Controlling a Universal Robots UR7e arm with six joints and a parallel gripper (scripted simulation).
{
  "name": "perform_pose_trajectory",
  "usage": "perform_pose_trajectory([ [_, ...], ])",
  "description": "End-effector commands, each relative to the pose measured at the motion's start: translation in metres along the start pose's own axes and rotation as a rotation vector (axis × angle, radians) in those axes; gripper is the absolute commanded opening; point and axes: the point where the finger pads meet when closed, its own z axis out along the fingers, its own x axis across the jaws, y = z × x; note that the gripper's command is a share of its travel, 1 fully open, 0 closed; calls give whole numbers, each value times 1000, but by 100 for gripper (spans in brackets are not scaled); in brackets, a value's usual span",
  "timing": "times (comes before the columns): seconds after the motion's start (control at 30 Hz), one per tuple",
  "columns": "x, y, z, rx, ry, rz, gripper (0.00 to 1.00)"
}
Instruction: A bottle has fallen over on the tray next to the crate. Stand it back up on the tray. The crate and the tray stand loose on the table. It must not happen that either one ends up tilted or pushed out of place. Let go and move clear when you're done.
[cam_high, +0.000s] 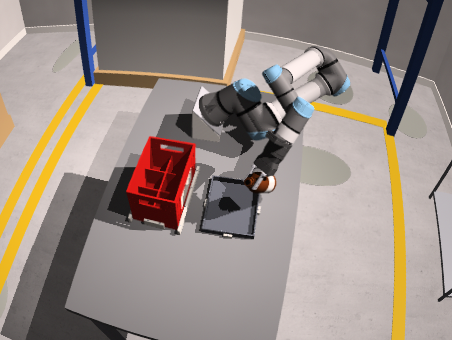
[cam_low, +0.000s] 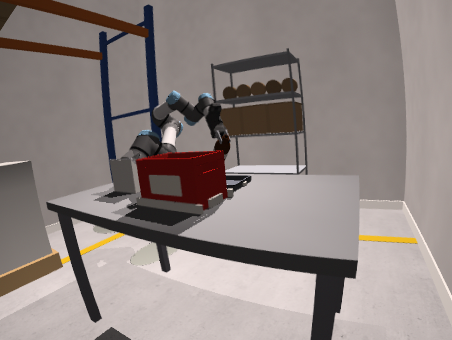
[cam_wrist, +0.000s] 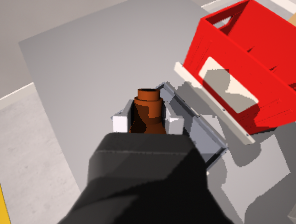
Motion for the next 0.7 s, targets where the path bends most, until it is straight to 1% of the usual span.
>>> perform_pose_trajectory([
  [0.0, 1, 2, 1, 8, 2, -2, 0],
  [0.2, 1, 2, 1, 37, 6, -4, 0],
  [0.5, 2, 2, 2, 99, 8, -4, 0],
  [0.57, 2, 2, 2, 99, 8, -4, 0],
  [0.67, 1, 2, 2, 119, 8, -4, 0],
])
